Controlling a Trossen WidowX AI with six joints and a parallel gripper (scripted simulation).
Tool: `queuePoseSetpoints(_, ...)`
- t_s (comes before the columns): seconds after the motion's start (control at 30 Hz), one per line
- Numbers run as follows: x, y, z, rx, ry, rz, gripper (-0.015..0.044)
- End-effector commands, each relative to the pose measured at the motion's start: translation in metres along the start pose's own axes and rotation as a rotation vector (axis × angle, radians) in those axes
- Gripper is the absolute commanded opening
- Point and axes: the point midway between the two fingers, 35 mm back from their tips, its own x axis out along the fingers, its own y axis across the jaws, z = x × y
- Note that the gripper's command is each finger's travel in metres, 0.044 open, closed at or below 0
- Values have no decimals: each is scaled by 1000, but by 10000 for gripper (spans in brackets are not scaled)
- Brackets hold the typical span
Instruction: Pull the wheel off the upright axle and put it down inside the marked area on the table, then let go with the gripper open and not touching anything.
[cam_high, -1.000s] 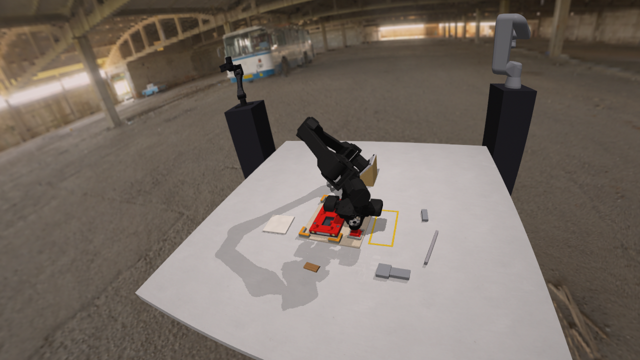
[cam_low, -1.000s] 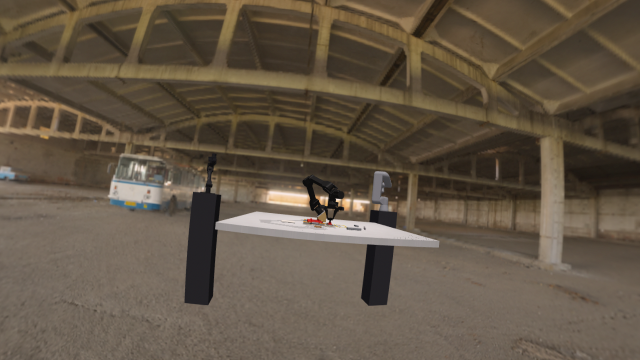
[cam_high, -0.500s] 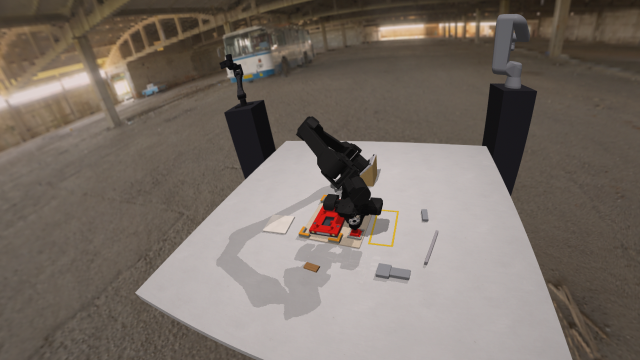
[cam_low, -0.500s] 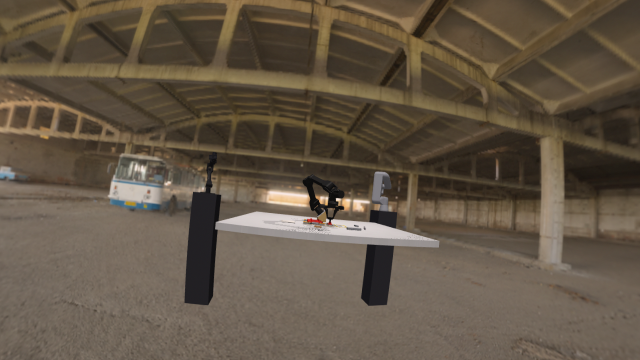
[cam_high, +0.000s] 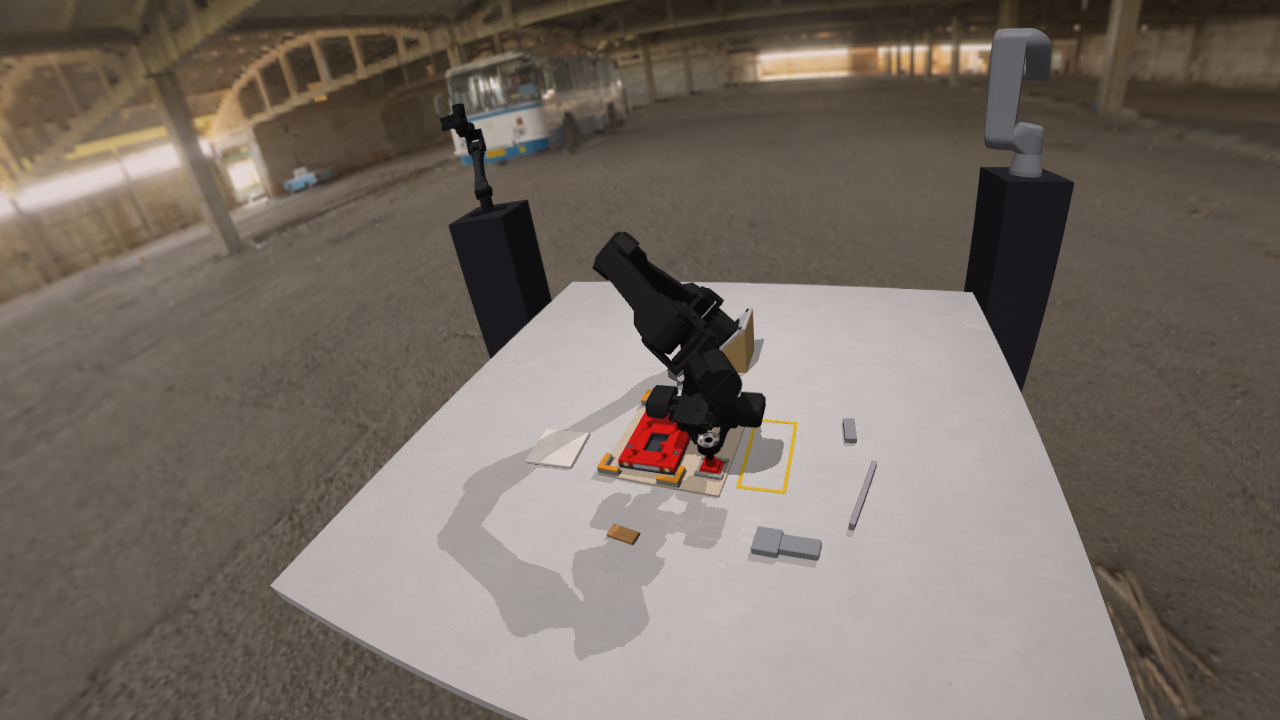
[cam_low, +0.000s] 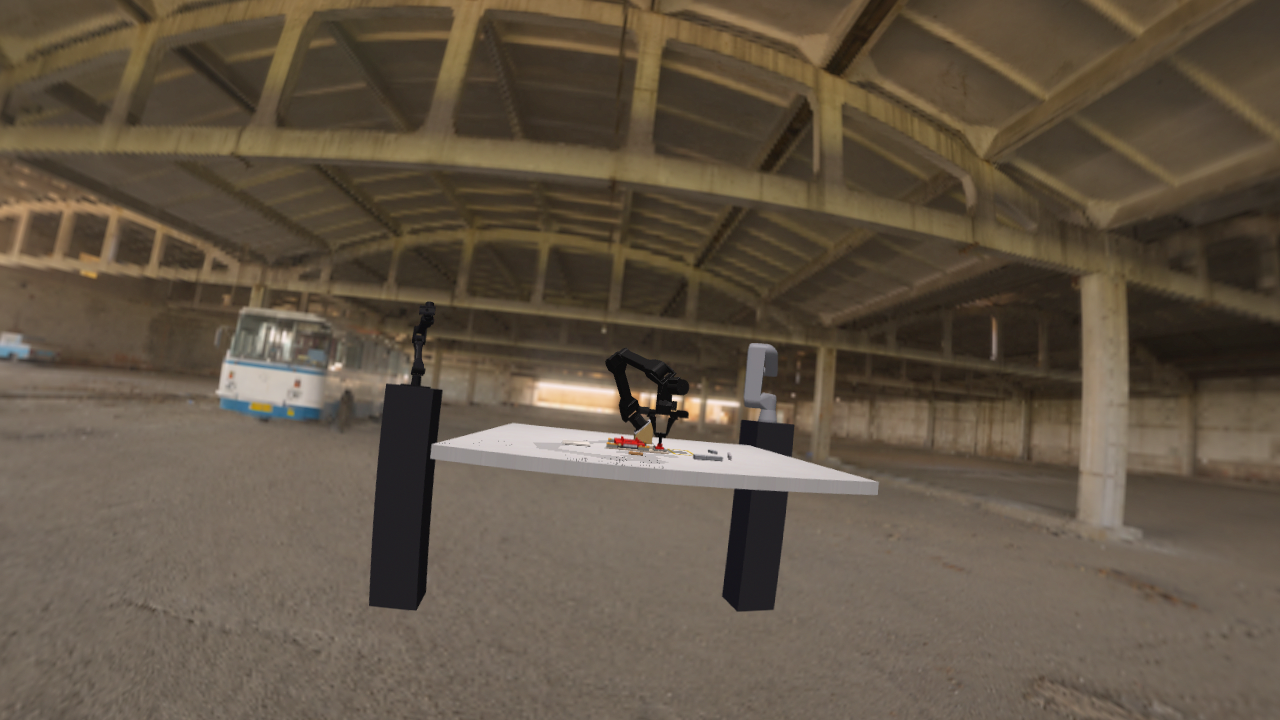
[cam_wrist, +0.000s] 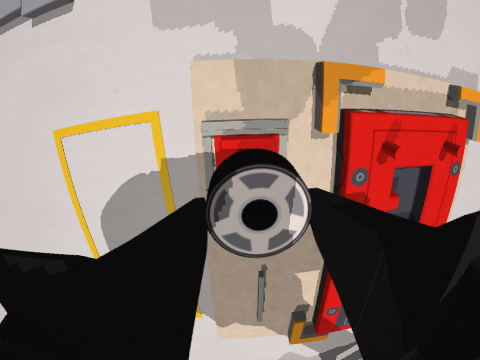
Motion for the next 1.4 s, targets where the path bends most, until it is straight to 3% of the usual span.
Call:
queuePoseSetpoints(0.0,-4,1,1,4,-7,3,0)
queuePoseSetpoints(0.77,-13,1,0,3,-9,3,0)
queuePoseSetpoints(1.13,-48,-2,0,2,-9,4,0)
queuePoseSetpoints(1.37,-44,31,-15,-2,-10,8,0)
